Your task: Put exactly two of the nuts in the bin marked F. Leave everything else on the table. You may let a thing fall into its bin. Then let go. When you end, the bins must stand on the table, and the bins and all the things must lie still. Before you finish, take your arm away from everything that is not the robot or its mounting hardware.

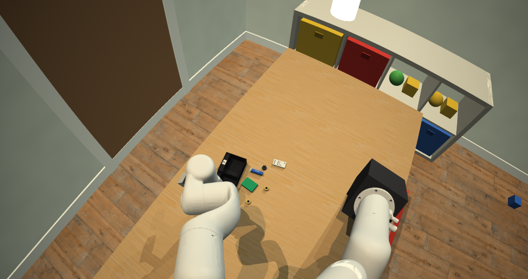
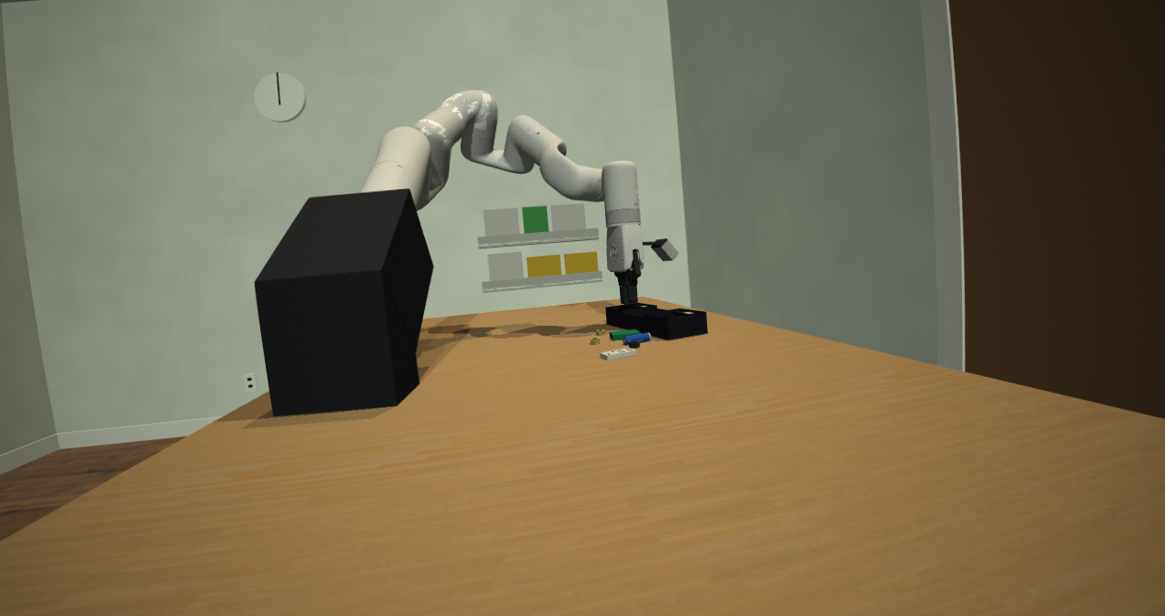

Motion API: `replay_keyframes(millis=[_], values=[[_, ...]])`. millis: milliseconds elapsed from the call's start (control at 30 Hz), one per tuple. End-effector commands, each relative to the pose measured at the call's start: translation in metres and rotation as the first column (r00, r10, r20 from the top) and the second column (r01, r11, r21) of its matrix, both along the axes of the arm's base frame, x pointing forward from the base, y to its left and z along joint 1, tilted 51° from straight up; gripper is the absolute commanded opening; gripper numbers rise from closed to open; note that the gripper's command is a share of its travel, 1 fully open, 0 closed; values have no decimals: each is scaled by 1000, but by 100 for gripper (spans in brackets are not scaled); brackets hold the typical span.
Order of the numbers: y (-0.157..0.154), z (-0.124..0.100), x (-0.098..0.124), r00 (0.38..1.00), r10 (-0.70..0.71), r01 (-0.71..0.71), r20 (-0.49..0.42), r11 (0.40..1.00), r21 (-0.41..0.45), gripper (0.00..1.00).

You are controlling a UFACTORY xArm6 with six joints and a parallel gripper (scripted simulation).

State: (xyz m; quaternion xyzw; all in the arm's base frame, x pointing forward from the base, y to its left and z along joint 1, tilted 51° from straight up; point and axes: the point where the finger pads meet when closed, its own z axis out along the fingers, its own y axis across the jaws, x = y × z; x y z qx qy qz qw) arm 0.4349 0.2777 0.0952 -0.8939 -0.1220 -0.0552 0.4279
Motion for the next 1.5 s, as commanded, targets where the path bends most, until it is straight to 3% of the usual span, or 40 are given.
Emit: replay_keyframes(millis=[0,233,733,833,1133,1167,1300,1367,1400,1467], values=[[-13,11,1,1000,-2,2,3,1000,0,7],[-18,15,1,1000,-2,2,3,1000,0,7],[-116,94,2,1000,-2,2,3,1000,0,7],[-121,98,2,1000,-2,2,3,1000,0,7],[-121,98,2,1000,-2,2,3,1000,0,7],[-121,90,-1,999,-33,33,-35,999,-1,33],[-123,60,-15,980,-128,128,-152,992,-11,33],[-123,60,-15,980,-128,128,-152,992,-11,33],[-123,52,-18,956,-186,186,-225,982,-23,33],[-124,37,-25,942,-213,212,-260,977,-30,33]])
